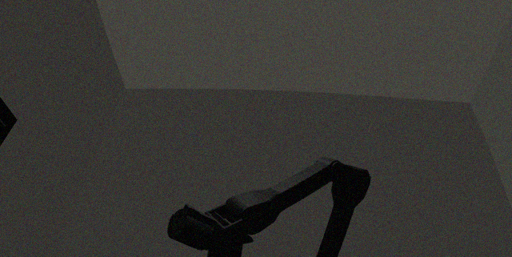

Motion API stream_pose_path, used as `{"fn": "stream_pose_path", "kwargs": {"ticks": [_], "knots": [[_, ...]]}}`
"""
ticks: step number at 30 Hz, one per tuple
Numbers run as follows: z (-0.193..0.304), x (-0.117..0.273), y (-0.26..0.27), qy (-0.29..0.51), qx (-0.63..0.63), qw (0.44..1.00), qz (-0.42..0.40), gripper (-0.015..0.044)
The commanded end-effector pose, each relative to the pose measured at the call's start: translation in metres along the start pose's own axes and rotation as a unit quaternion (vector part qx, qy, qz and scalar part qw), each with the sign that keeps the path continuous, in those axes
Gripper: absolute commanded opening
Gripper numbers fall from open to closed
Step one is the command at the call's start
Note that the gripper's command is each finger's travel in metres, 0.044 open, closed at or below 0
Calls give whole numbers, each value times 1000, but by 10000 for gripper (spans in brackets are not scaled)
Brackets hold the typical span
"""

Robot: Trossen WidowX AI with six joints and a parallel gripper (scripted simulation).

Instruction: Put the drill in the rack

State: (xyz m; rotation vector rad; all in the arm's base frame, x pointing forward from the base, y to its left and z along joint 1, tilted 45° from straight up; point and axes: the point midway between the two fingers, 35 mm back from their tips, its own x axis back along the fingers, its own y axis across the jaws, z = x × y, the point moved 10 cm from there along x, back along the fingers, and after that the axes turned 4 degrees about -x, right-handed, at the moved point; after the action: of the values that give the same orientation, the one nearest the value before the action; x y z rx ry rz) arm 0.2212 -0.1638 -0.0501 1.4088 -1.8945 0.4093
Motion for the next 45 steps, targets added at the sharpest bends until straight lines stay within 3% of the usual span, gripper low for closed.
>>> {"fn": "stream_pose_path", "kwargs": {"ticks": [1,45], "knots": [[7,2,-1,2,1,1000,1,0],[55,9,-4,4,1,1000,2,0]]}}
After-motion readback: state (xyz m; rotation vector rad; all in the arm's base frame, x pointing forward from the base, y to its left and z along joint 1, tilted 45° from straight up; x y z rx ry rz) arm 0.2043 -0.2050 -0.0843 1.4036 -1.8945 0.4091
